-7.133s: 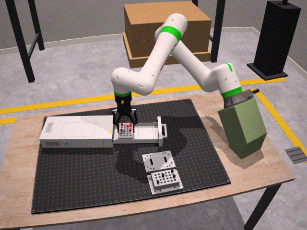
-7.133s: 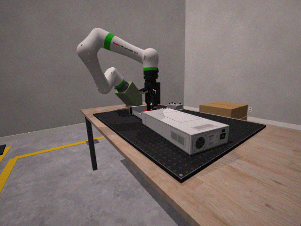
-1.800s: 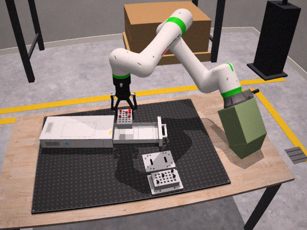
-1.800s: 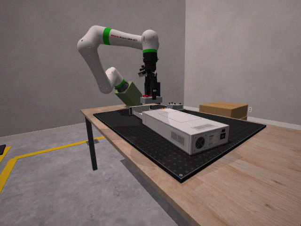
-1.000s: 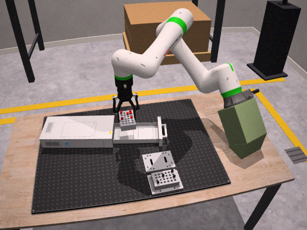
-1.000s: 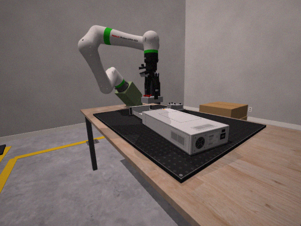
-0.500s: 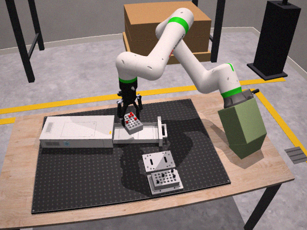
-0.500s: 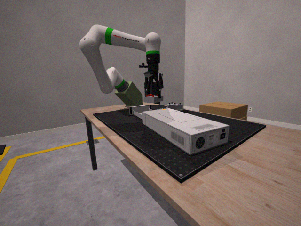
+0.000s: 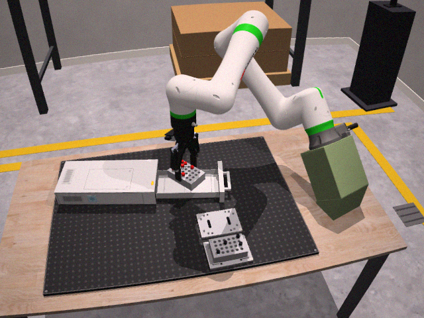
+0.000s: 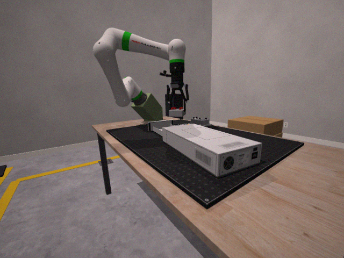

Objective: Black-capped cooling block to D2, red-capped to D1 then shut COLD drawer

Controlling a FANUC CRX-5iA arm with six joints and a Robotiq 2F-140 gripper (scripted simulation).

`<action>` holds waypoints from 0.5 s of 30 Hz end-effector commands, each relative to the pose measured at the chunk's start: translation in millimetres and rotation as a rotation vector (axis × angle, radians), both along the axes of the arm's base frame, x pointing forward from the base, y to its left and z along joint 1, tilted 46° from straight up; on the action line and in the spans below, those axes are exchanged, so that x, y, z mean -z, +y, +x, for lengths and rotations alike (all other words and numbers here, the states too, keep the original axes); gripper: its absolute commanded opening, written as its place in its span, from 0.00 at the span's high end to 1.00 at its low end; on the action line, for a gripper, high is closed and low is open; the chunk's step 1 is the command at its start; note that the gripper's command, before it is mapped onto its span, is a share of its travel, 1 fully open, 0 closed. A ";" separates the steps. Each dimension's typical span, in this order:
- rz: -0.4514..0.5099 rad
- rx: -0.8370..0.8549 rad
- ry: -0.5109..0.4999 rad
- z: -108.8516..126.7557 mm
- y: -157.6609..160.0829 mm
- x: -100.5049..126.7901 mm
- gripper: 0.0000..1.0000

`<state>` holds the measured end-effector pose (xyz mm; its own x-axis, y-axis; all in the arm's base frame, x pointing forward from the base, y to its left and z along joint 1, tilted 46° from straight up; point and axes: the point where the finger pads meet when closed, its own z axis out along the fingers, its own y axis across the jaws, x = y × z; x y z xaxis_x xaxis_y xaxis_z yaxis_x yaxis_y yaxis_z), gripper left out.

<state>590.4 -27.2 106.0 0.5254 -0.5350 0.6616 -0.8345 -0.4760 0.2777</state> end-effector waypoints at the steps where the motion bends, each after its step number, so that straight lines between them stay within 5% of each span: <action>1: -0.018 -0.084 0.083 -4.1 8.1 7.3 0.90; 15: -0.071 -0.307 0.306 -16.9 27.3 29.5 0.90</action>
<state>576.2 -5.9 81.5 0.7828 -0.3357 0.5239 -0.5995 -0.6326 0.4904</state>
